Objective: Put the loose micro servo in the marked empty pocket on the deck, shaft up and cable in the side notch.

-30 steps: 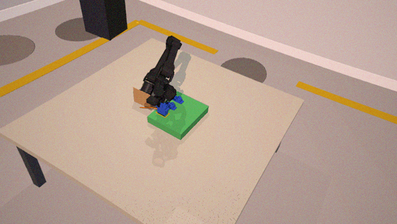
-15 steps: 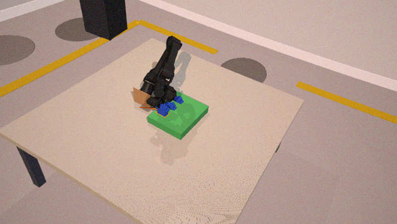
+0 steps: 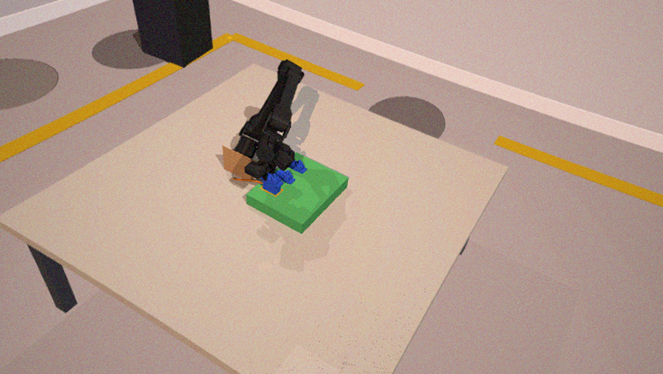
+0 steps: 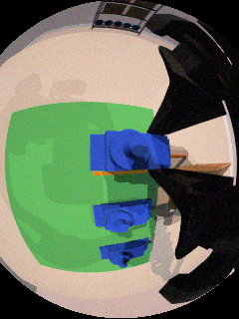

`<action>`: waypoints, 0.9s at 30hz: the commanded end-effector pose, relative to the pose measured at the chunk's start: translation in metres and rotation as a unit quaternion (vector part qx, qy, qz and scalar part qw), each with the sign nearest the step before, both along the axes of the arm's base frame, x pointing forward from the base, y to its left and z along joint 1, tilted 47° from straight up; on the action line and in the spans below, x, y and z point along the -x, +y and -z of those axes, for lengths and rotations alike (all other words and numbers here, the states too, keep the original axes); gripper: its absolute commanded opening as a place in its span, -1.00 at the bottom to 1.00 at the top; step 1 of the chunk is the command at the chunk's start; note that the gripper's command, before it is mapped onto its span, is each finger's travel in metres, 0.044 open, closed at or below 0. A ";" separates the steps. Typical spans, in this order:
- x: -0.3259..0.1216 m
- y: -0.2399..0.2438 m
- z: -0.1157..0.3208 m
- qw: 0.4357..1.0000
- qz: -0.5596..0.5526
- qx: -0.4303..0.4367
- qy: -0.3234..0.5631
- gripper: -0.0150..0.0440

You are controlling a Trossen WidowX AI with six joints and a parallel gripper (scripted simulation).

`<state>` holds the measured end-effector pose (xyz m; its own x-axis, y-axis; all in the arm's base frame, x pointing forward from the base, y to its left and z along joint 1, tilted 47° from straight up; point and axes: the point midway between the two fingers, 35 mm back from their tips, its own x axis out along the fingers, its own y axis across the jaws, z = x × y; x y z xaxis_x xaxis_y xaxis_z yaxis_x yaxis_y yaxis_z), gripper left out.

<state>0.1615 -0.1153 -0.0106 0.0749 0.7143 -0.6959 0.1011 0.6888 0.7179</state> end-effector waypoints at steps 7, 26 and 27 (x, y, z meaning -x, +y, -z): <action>-0.001 0.003 0.003 1.000 0.000 0.000 -0.001 -0.49; -0.001 0.007 0.008 1.000 0.000 0.000 -0.001 -0.49; -0.002 0.008 0.008 1.000 0.000 0.000 -0.001 -0.49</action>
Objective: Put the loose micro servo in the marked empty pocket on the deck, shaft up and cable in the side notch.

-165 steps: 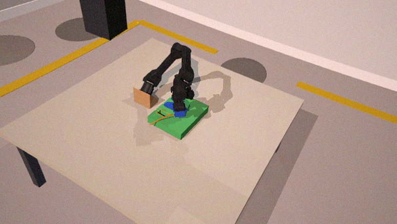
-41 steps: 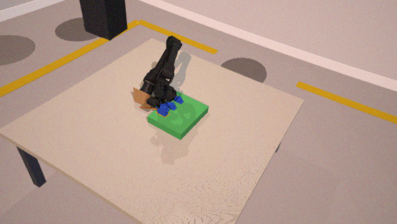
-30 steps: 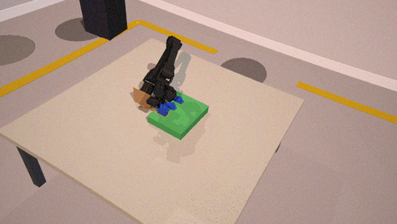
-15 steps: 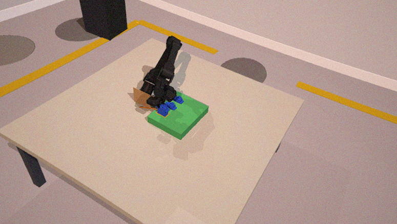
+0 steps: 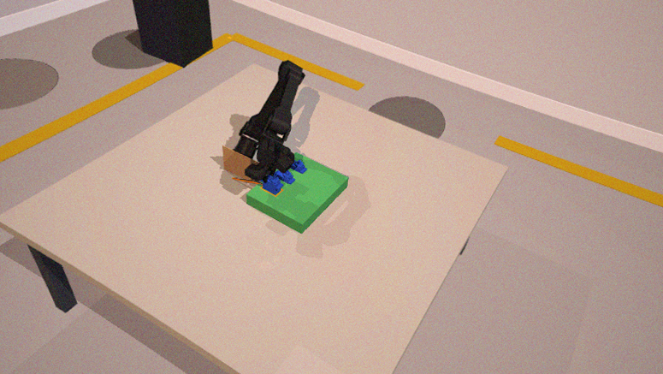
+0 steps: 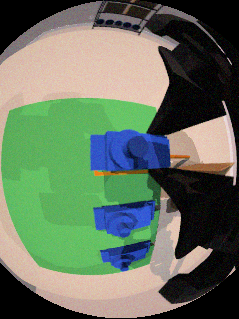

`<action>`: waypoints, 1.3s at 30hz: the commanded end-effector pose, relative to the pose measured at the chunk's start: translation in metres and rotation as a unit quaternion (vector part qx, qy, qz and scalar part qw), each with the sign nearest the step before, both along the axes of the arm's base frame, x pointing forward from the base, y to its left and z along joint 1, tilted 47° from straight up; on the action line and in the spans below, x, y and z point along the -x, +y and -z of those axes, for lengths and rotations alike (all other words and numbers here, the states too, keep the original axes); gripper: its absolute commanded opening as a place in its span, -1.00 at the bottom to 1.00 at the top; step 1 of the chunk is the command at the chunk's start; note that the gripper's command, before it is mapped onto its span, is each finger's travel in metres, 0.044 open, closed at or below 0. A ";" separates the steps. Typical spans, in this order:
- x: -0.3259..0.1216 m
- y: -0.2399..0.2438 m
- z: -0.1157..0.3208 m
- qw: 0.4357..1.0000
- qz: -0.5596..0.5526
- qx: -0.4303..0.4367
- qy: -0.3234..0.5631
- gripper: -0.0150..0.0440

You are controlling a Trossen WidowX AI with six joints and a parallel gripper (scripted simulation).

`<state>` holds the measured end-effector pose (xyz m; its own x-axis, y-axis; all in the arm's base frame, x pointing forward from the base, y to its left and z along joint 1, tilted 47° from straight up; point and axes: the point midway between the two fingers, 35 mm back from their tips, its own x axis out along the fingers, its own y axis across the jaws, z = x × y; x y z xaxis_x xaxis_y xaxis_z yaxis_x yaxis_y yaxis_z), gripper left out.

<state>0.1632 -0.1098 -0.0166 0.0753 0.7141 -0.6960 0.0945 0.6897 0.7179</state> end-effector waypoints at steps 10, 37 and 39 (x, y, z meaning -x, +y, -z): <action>0.000 0.008 0.008 1.000 0.002 -0.001 0.002 -0.49; -0.002 0.023 0.022 1.000 0.002 -0.001 0.001 -0.49; -0.002 0.021 0.020 1.000 0.002 -0.001 0.001 -0.31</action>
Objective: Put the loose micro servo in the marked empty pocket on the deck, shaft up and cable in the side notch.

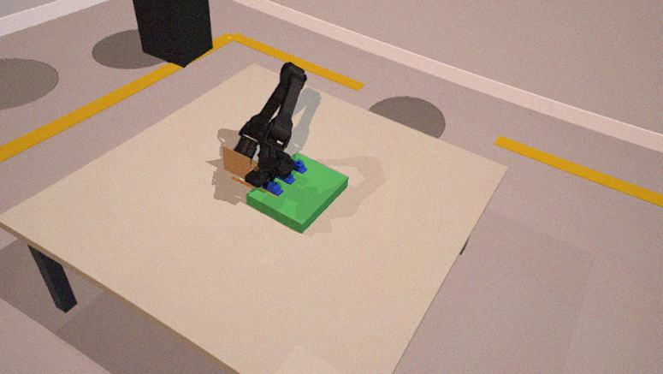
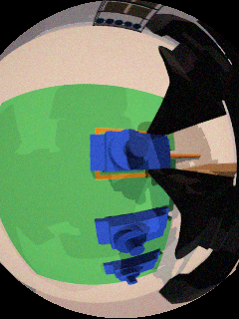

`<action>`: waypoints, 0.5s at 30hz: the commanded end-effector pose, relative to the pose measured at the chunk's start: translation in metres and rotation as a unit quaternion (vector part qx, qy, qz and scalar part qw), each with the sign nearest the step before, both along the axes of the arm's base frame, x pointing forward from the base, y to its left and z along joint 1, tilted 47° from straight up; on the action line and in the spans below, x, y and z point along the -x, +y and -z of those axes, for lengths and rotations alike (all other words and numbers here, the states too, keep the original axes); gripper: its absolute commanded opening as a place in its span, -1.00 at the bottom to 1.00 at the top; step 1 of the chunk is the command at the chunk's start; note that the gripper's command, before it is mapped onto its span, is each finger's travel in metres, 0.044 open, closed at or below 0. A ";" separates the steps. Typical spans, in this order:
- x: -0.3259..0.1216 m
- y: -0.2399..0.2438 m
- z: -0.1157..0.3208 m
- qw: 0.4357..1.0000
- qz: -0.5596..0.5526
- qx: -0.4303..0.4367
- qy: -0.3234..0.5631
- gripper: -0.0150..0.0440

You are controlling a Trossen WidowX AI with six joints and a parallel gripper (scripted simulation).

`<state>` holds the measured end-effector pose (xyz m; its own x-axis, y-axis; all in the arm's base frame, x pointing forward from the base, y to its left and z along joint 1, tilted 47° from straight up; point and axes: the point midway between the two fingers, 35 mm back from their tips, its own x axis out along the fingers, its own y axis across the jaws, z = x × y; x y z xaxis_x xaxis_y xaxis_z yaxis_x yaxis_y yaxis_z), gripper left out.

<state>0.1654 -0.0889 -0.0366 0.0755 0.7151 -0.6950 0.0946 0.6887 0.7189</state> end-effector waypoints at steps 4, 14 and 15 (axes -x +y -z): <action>0.000 0.000 0.000 1.000 0.002 0.000 0.001 0.04; 0.005 -0.023 -0.026 1.000 0.002 0.000 0.002 0.14; 0.005 -0.024 -0.026 1.000 0.002 0.000 0.002 0.14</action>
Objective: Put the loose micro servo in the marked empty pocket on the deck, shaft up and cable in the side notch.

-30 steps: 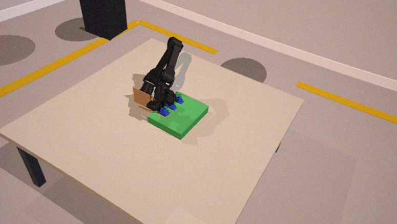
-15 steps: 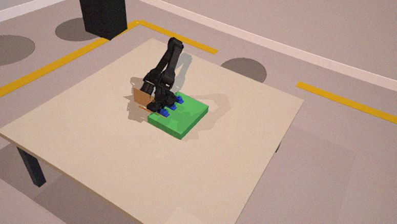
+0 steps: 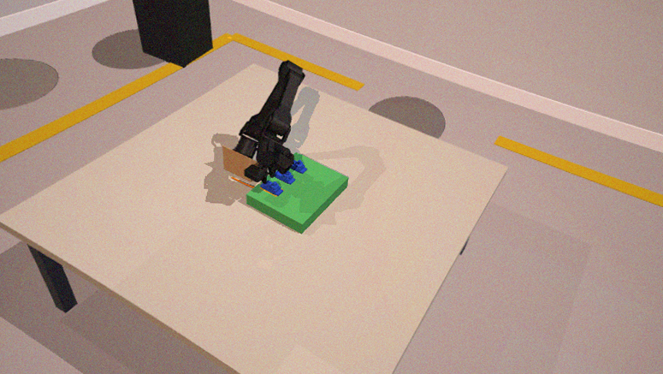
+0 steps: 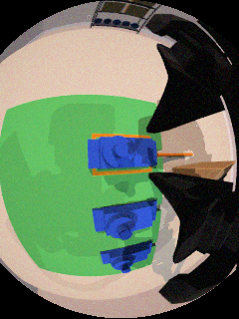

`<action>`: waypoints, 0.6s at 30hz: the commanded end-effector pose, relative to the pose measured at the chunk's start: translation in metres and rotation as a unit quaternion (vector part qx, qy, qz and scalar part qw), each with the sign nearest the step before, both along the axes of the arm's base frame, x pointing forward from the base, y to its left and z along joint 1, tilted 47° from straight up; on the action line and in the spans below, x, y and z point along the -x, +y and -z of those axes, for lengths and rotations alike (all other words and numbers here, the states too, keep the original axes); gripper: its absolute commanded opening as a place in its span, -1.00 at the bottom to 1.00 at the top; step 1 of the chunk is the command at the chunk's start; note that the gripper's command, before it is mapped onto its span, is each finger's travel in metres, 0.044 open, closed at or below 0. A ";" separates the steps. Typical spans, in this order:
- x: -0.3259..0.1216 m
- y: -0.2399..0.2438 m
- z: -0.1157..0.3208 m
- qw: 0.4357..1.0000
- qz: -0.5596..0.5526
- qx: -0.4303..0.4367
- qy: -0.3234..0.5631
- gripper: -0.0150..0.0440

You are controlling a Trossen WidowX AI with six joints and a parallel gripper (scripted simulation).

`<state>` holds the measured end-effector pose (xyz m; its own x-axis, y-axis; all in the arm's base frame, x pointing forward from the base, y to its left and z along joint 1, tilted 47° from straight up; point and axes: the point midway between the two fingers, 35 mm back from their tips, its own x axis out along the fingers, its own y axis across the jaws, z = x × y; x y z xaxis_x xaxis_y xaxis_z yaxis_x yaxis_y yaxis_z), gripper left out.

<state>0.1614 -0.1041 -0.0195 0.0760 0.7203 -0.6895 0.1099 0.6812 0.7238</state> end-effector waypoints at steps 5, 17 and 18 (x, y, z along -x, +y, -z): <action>-0.001 -0.008 -0.006 1.000 0.001 0.003 -0.002 0.23; -0.080 -0.059 -0.038 1.000 -0.003 0.007 -0.005 1.00; -0.088 -0.062 -0.042 1.000 -0.003 0.006 -0.005 1.00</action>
<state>0.2246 -0.1557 0.0121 0.0798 0.7089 -0.7008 0.0966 0.6942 0.7133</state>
